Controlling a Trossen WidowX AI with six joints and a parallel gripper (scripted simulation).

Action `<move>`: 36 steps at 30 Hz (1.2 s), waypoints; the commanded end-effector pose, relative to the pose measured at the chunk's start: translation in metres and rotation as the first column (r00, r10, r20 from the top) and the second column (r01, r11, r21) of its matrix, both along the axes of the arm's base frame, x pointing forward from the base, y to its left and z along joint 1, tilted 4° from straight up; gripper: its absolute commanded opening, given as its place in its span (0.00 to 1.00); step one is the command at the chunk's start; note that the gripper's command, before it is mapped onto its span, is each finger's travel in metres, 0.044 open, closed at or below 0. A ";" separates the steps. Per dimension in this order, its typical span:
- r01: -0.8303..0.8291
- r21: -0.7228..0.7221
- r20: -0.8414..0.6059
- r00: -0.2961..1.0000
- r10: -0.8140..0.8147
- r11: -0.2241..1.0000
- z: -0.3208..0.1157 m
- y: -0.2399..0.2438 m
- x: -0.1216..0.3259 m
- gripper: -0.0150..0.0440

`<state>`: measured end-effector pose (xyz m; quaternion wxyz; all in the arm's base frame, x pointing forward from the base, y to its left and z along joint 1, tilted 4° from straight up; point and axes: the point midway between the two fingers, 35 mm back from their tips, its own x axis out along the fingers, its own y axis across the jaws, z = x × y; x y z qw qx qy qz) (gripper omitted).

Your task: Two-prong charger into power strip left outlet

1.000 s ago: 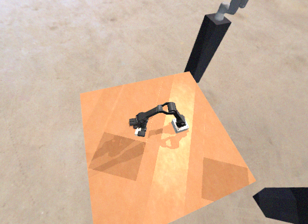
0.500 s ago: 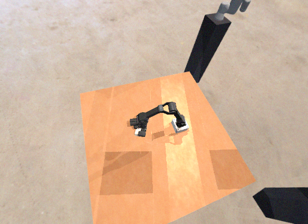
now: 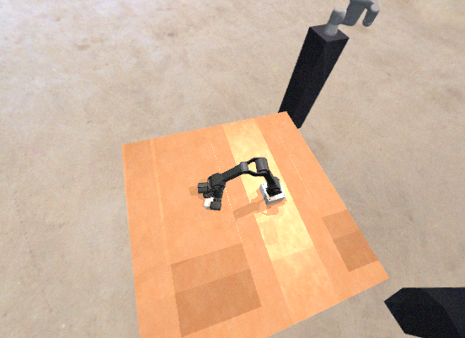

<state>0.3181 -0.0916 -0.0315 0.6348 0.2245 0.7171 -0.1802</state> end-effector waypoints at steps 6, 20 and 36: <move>0.005 -0.008 0.004 1.000 -0.005 1.000 0.000 0.001 -0.003 1.00; 0.005 -0.009 0.007 1.000 -0.005 1.000 0.000 0.007 -0.010 1.00; 0.005 -0.008 0.006 1.000 -0.005 1.000 0.002 0.017 -0.024 1.00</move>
